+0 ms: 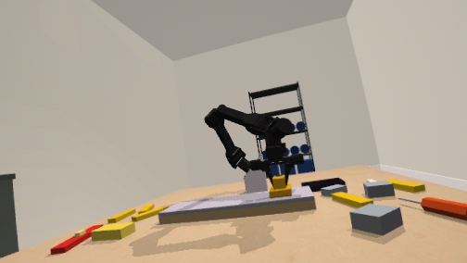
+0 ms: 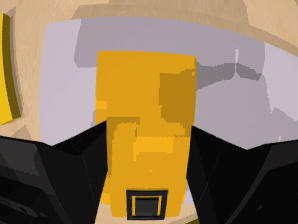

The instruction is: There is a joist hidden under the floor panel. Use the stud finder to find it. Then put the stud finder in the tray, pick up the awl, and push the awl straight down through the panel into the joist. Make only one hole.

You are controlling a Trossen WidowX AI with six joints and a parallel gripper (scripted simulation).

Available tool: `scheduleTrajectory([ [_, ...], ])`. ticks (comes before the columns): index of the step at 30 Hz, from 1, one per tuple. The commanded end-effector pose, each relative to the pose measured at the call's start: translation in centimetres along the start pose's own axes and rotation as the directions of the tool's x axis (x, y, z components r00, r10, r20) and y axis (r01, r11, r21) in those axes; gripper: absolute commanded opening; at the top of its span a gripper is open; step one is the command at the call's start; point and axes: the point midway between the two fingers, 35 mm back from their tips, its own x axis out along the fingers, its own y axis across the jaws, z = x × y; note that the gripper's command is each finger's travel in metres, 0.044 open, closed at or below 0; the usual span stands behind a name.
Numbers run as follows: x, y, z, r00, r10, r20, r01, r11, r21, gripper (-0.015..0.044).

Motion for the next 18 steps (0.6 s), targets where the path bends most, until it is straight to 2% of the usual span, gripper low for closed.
scheduleTrajectory([
  [1, 0.0, 1.7, 0.0, 1.000, 0.003, -0.002, -0.003, 1.000, 0.006, 0.0000],
  [7, 0.0, 3.8, 0.0, 1.000, 0.004, -0.002, -0.004, 1.000, 0.007, 0.0000],
  [18, -0.1, 3.5, 0.0, 1.000, 0.003, 0.001, -0.003, 1.000, 0.001, 0.0000],
])
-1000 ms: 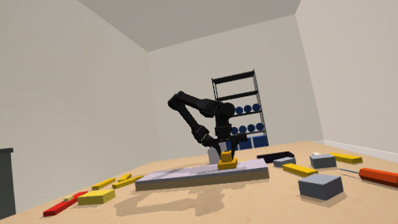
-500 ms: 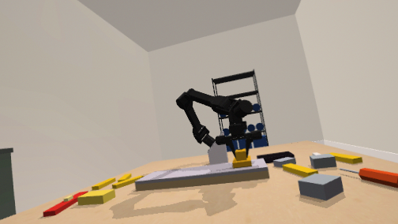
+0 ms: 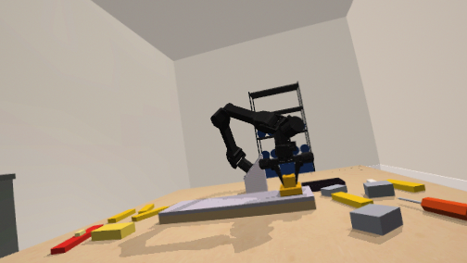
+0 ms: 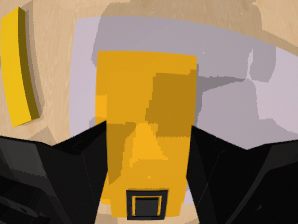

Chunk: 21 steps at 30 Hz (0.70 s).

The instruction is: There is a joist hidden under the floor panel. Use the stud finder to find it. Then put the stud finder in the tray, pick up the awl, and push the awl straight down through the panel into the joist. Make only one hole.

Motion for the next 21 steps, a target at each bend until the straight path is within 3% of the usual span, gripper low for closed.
scheduleTrajectory([
  [1, 0.1, 0.2, 0.0, 1.000, 0.000, -0.002, 0.000, 1.000, 0.004, 0.0000],
  [21, 0.2, -7.4, 0.0, 1.000, -0.004, -0.003, 0.004, 1.000, 0.002, 0.0000],
])
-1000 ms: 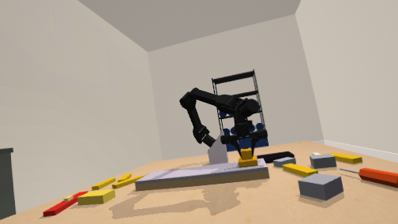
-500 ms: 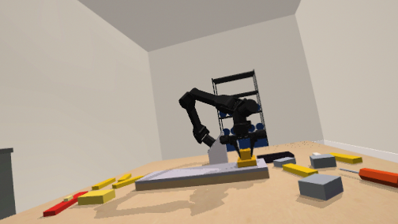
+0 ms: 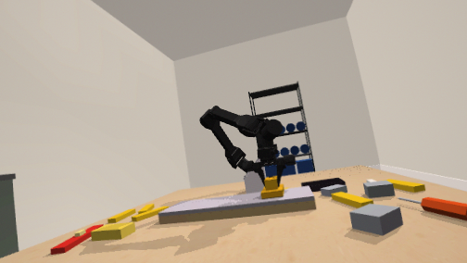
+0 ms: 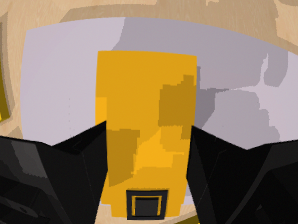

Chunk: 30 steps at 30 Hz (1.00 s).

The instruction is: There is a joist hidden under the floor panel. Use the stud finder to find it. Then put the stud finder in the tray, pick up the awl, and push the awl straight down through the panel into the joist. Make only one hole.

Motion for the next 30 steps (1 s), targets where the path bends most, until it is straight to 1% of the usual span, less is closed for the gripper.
scheduleTrajectory([
  [1, 0.1, -1.7, -0.1, 1.000, -0.006, 0.000, 0.006, 1.000, -0.007, 0.0000],
  [30, 0.1, -13.0, 0.0, 1.000, -0.011, -0.001, 0.011, 1.000, -0.010, 0.0000],
])
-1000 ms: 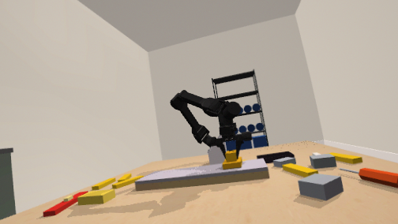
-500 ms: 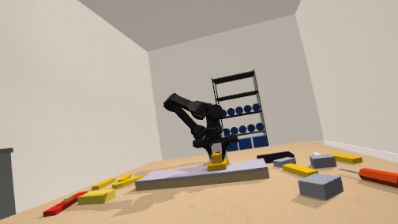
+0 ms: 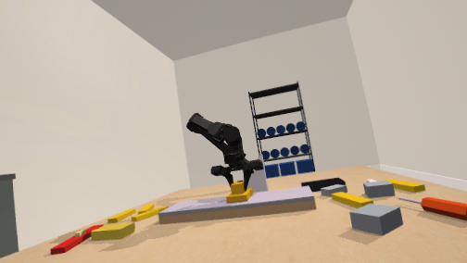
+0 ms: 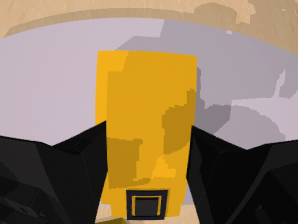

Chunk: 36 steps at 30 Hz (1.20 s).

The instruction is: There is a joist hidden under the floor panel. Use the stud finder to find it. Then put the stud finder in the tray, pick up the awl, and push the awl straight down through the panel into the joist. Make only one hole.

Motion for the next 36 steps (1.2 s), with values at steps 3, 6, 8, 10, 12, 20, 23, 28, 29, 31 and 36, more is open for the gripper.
scheduleTrajectory([
  [3, 0.0, -2.3, -0.1, 1.000, -0.001, -0.001, 0.001, 1.000, -0.008, 0.0000],
  [6, 0.0, -3.5, -0.1, 1.000, -0.001, -0.001, 0.001, 1.000, -0.008, 0.0000],
  [8, 0.0, -4.3, -0.1, 1.000, -0.001, -0.001, 0.001, 1.000, -0.008, 0.0000],
  [10, 0.0, -5.1, -0.1, 1.000, -0.002, -0.001, 0.002, 1.000, -0.008, 0.0000],
  [12, 0.0, -5.8, -0.1, 1.000, -0.002, -0.001, 0.002, 1.000, -0.008, 0.0000],
  [20, 0.0, -9.0, 0.0, 1.000, -0.003, -0.001, 0.003, 1.000, -0.008, 0.0000],
  [23, 0.0, -10.1, 0.0, 1.000, -0.004, -0.001, 0.004, 1.000, -0.009, 0.0000],
  [28, 0.0, -12.1, 0.0, 1.000, -0.004, -0.001, 0.004, 1.000, -0.009, 0.0000],
  [29, 0.0, -12.5, 0.0, 1.000, -0.004, -0.001, 0.004, 1.000, -0.009, 0.0000],
  [31, 0.0, -13.3, 0.0, 1.000, -0.005, -0.001, 0.005, 1.000, -0.009, 0.0000],
  [36, 0.0, -15.2, 0.1, 1.000, -0.006, -0.001, 0.006, 1.000, -0.009, 0.0000],
])
